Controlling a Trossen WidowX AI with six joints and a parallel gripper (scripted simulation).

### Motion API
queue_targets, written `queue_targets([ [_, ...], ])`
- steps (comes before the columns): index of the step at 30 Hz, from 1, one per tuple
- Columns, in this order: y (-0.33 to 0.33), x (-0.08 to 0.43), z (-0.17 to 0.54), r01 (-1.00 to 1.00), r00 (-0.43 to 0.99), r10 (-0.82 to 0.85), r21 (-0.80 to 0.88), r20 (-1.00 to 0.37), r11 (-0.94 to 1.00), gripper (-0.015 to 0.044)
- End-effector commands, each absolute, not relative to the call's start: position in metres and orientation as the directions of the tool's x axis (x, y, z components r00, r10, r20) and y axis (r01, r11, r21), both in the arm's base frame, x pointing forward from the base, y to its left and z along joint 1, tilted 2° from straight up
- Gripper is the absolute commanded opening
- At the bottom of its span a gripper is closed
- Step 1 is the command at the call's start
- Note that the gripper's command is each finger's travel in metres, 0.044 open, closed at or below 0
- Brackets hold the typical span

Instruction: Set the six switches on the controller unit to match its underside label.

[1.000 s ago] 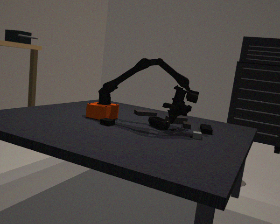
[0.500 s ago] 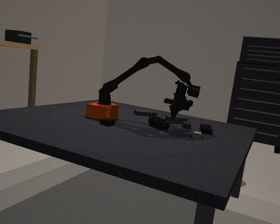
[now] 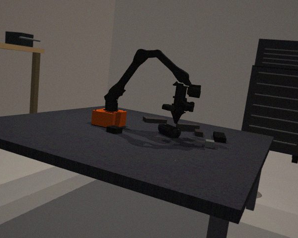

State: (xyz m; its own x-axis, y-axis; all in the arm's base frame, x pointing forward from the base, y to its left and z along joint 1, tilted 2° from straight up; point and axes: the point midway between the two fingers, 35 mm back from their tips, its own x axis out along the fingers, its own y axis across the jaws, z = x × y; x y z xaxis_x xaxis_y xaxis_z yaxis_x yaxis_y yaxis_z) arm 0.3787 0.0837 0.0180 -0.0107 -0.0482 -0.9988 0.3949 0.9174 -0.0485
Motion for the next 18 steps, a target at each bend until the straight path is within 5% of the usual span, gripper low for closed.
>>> queue_targets([
  [1, 0.075, 0.366, 0.020, 0.415, 0.016, 0.002, 0.008, -1.000, 0.910, 0.0000],
  [18, 0.044, 0.290, 0.010, 0.493, 0.140, 0.191, 0.236, -0.972, 0.838, 0.0000],
])
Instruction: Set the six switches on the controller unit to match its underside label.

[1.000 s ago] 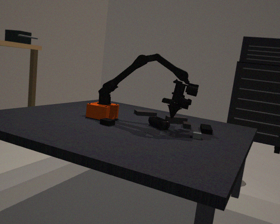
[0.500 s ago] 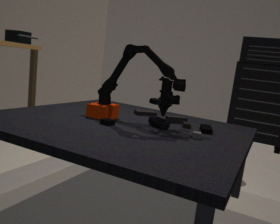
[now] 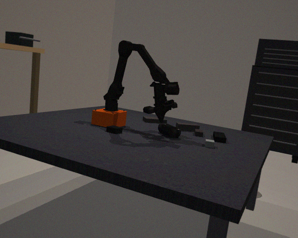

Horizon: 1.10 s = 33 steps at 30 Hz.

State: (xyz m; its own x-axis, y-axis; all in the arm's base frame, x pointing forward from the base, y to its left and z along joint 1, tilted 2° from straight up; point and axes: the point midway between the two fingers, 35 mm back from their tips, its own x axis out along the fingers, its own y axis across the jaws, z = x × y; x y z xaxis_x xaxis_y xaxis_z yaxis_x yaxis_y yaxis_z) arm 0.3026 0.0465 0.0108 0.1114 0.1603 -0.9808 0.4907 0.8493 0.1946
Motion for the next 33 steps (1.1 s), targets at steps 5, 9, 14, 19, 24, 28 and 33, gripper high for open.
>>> queue_targets([
  [5, 0.041, 0.278, 0.007, 0.499, 0.161, 0.215, 0.268, -0.963, 0.824, 0.0000],
  [9, 0.041, 0.278, 0.004, 0.499, 0.161, 0.216, 0.268, -0.963, 0.824, 0.0000],
  [14, 0.040, 0.279, -0.004, 0.500, 0.160, 0.216, 0.268, -0.963, 0.824, 0.0000],
  [19, 0.039, 0.279, -0.012, 0.500, 0.159, 0.216, 0.267, -0.963, 0.824, 0.0000],
  [24, 0.039, 0.279, -0.020, 0.501, 0.157, 0.217, 0.267, -0.963, 0.823, 0.0000],
  [28, 0.038, 0.279, -0.027, 0.501, 0.156, 0.217, 0.267, -0.963, 0.823, 0.0000],
  [33, 0.037, 0.279, -0.035, 0.502, 0.155, 0.218, 0.267, -0.964, 0.823, 0.0000],
])
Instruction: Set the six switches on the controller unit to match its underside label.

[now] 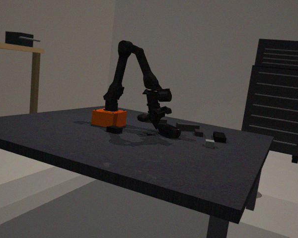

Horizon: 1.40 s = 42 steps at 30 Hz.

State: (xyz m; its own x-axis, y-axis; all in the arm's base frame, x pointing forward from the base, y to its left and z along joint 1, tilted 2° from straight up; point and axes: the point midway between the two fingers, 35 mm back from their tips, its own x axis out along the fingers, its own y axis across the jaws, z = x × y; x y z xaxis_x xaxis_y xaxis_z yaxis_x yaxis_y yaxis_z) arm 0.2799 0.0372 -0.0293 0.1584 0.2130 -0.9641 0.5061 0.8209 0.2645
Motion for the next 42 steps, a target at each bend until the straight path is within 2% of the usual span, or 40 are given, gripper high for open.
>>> queue_targets([
  [1, 0.037, 0.279, -0.036, 0.502, 0.155, 0.218, 0.267, -0.964, 0.823, 0.0000],
  [42, 0.047, 0.284, -0.046, 0.503, 0.154, 0.219, 0.267, -0.963, 0.822, 0.0000],
])
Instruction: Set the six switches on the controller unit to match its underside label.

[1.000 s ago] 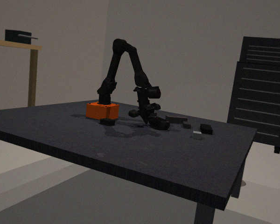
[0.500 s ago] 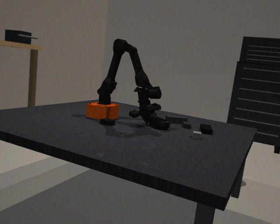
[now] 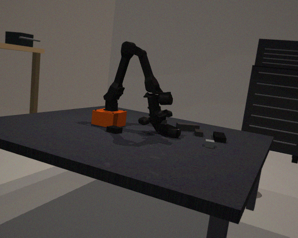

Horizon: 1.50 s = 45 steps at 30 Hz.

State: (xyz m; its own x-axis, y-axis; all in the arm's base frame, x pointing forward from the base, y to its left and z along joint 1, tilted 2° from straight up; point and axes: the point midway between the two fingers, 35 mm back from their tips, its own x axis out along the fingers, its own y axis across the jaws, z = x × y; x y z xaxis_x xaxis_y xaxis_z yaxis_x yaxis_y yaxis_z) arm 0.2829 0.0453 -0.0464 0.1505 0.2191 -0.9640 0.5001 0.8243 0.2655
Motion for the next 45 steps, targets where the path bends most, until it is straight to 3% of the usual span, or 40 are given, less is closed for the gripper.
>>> queue_targets([
  [1, 0.0469, 0.2846, -0.0464, 0.503, 0.154, 0.219, 0.267, -0.963, 0.822, 0.0000],
  [45, 0.0562, 0.2897, -0.0465, 0.503, 0.154, 0.220, 0.268, -0.963, 0.822, 0.0000],
])
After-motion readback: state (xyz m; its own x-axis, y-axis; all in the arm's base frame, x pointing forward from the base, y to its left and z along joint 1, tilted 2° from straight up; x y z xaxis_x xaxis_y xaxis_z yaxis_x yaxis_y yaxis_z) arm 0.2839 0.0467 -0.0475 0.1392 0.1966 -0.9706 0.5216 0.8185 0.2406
